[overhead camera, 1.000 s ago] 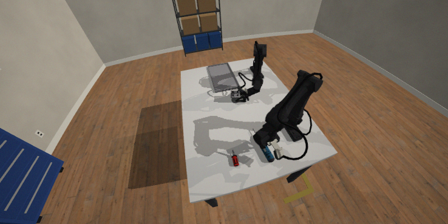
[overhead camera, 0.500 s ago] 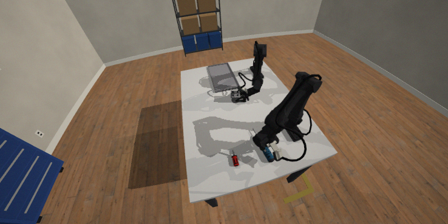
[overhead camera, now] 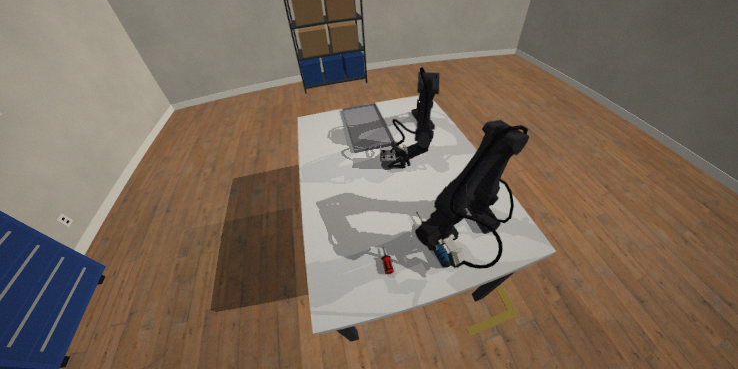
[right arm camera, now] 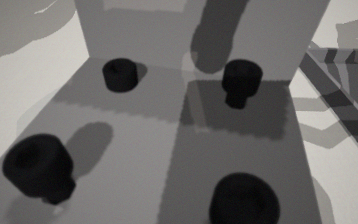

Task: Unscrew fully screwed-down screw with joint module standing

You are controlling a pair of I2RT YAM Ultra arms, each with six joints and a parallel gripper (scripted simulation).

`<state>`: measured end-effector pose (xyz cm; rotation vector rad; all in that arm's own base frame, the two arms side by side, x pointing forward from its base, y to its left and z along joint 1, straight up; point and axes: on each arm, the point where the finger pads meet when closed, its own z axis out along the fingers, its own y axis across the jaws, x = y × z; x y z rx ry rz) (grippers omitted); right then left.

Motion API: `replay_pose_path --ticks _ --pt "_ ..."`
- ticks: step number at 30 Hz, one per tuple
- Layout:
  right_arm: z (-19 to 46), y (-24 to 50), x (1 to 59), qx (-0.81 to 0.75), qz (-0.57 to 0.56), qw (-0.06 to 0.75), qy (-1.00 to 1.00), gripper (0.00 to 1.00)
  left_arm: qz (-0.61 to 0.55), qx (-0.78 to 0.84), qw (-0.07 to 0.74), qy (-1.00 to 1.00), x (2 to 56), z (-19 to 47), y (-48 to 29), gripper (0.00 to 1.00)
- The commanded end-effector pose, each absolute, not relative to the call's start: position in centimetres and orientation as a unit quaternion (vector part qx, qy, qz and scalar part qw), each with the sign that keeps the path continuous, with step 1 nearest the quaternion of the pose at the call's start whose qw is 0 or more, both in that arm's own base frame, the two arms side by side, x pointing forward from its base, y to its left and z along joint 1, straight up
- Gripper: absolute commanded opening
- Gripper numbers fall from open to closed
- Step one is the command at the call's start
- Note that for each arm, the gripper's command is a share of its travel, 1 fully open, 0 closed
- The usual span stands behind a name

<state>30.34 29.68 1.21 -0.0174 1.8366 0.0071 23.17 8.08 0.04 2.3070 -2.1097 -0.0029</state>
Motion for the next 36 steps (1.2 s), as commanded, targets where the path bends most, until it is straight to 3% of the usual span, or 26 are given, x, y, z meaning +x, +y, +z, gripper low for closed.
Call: replay_pose_path --ticks 1,34,35,36 --pt "1.64 29.75 30.43 -0.002 0.006 0.610 0.792 0.59 0.000 0.738 -0.016 -0.675 23.97 0.54 8.55 0.65" --pt "1.64 29.75 30.43 -0.002 0.006 0.610 0.792 0.59 -0.003 0.736 -0.005 -0.677 23.54 0.18 8.44 0.65" --pt "1.64 29.75 30.43 -0.002 0.006 0.610 0.792 0.59 -0.003 0.736 -0.005 -0.677 23.54 0.18 8.44 0.55" --pt "1.64 29.75 30.43 -0.002 0.006 0.610 0.792 0.59 -0.003 0.736 -0.005 -0.677 23.54 0.18 8.44 0.55"
